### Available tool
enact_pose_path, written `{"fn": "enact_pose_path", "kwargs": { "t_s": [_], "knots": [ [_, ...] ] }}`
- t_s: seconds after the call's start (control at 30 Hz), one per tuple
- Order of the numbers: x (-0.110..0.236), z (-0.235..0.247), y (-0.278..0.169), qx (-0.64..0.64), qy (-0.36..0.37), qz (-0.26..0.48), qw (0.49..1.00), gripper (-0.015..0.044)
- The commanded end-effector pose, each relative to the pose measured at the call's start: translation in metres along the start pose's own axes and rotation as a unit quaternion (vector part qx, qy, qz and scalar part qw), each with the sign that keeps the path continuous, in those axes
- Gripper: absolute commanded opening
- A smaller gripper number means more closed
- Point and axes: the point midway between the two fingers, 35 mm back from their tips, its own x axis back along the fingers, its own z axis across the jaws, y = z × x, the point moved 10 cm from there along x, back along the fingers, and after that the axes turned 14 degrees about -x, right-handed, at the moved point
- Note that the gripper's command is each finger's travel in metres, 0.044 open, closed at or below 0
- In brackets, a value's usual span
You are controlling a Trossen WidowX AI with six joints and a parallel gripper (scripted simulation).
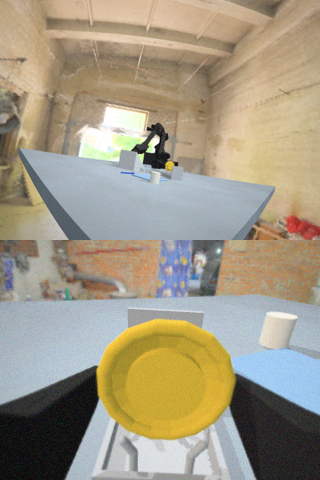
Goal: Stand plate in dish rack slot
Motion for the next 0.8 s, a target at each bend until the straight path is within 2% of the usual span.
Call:
{"fn": "enact_pose_path", "kwargs": {
  "t_s": [0.0,0.23,0.4,0.77],
  "knots": [
    [-0.005,-0.001,-0.001,0.002,-0.001,-0.001,1.0,0.0],
    [-0.014,-0.001,-0.001,0.0,0.0,0.0,1.0,0.0],
    [-0.015,-0.006,-0.019,-0.003,0.0,0.0,1.0,0.0],
    [-0.014,-0.007,-0.015,0.005,-0.003,0.005,1.0,0.0]
  ]
}}
